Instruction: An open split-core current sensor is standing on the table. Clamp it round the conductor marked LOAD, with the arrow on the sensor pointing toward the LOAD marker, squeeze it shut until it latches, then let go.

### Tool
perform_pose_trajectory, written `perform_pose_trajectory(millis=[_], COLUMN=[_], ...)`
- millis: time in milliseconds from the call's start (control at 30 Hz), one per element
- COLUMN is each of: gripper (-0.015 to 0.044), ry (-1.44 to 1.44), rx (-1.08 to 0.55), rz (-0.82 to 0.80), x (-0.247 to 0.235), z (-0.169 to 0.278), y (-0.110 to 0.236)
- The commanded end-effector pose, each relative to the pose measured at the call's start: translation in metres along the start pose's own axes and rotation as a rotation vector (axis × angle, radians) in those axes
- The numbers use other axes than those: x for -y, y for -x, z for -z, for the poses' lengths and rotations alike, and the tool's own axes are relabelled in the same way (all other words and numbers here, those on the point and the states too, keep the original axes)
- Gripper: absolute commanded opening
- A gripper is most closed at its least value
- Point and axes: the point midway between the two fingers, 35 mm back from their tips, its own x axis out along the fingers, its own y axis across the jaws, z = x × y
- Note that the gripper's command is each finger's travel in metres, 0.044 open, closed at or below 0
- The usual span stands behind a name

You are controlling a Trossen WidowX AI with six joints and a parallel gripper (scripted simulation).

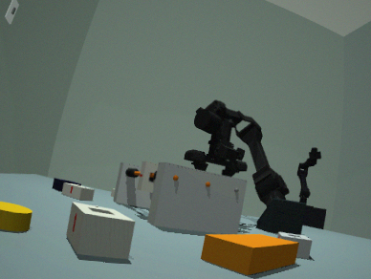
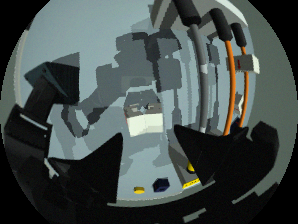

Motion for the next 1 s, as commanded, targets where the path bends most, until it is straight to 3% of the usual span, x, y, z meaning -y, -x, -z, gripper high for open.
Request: perform_pose_trajectory(millis=[0,533,967], gripper=[0.0320,0.0320,0.0233], ry=[0.004,0.003,0.000], rx=[-0.004,-0.008,-0.003], rz=[0.002,0.001,-0.001], x=[0.000,-0.002,-0.001], z=[0.001,0.002,0.001], y=[-0.007,-0.032,-0.027])
